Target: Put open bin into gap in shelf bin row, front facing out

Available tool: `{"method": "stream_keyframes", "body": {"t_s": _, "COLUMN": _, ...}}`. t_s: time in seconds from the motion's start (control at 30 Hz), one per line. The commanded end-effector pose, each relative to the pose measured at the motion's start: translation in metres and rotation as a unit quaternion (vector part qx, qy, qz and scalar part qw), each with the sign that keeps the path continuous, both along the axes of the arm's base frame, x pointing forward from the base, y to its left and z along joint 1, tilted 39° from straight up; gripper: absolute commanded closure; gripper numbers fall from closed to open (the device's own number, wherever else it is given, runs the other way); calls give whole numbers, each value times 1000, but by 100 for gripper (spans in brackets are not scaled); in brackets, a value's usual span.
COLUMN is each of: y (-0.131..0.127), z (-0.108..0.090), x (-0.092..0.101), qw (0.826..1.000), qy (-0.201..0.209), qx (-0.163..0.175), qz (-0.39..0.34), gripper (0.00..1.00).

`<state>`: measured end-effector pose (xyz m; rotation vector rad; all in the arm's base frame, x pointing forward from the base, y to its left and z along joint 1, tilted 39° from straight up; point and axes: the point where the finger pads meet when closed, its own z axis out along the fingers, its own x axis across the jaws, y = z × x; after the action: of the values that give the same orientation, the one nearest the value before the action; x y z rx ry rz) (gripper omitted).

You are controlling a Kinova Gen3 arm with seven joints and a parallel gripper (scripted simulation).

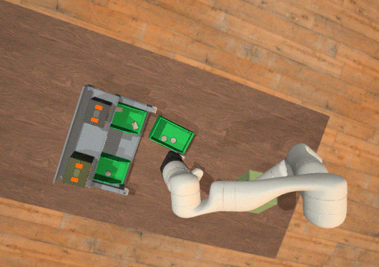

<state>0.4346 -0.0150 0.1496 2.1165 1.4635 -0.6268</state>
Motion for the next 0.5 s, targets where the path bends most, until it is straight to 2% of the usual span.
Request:
{"method": "stream_keyframes", "body": {"t_s": 0.0, "y": 1, "z": 0, "x": 0, "qw": 1000, "qy": 0, "qx": 0, "qz": 1, "gripper": 0}}
{"method": "stream_keyframes", "body": {"t_s": 0.3, "y": 0, "z": 0, "x": 0, "qw": 1000, "qy": 0, "qx": 0, "qz": 1, "gripper": 0}}
{"method": "stream_keyframes", "body": {"t_s": 0.47, "y": -5, "z": -7, "x": -1, "qw": 1000, "qy": 0, "qx": 0, "qz": 1, "gripper": 0}}
